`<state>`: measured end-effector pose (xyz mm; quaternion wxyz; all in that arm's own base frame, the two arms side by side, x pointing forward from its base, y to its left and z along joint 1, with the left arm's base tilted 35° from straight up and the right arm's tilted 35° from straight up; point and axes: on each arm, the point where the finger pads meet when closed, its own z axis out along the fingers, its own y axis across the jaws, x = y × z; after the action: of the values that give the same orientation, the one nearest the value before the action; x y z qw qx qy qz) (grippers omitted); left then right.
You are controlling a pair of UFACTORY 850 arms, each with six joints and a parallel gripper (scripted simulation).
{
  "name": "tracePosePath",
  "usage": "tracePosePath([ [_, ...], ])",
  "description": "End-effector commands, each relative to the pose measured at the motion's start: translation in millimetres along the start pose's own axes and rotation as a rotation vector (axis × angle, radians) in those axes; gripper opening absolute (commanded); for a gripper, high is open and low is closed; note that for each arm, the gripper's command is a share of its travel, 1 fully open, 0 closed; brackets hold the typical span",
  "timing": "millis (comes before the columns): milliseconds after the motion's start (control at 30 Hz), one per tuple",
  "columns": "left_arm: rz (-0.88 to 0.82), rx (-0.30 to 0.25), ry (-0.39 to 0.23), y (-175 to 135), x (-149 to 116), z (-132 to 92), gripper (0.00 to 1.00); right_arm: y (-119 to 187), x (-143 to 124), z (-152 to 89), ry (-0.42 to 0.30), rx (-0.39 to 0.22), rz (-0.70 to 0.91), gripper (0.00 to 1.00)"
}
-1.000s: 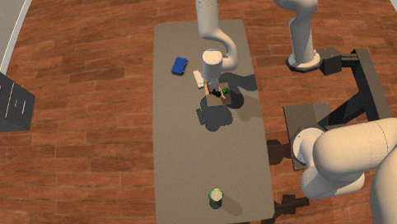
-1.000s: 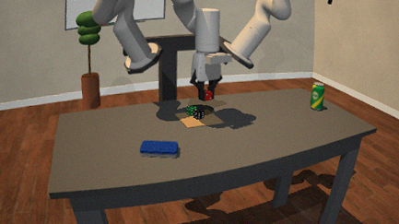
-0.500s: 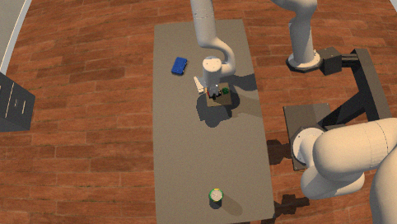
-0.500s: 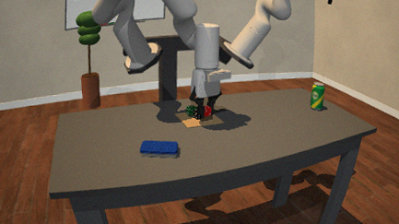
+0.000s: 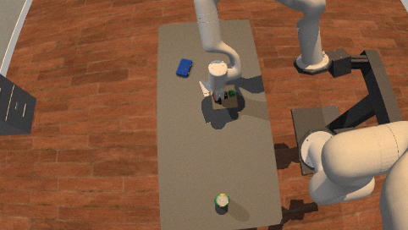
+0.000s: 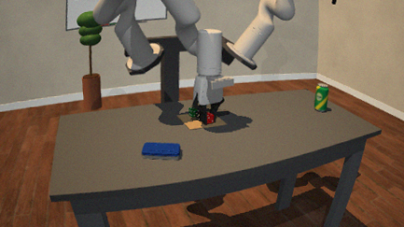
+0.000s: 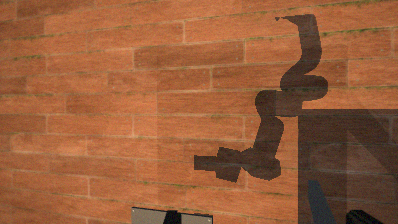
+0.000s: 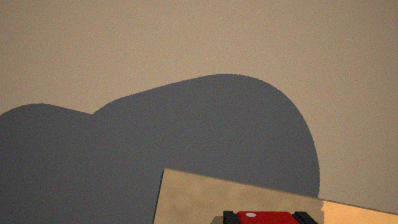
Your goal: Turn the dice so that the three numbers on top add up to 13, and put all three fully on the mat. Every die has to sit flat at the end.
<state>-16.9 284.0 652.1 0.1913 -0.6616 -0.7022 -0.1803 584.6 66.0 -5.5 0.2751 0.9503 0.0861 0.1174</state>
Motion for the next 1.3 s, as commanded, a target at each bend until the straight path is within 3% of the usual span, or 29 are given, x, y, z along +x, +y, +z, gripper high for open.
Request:
tracePosePath([
  [0, 0.000, 0.000, 0.002, -0.1, 0.3, -0.7, 1.00, -0.1, 0.6, -0.4, 0.001, 0.000, 0.000, 0.28],
  [1267, 0.000, 0.000, 0.002, -0.1, 0.3, -0.7, 1.00, -0.1, 0.6, 4.2, 0.001, 0.000, 0.000, 0.28],
])
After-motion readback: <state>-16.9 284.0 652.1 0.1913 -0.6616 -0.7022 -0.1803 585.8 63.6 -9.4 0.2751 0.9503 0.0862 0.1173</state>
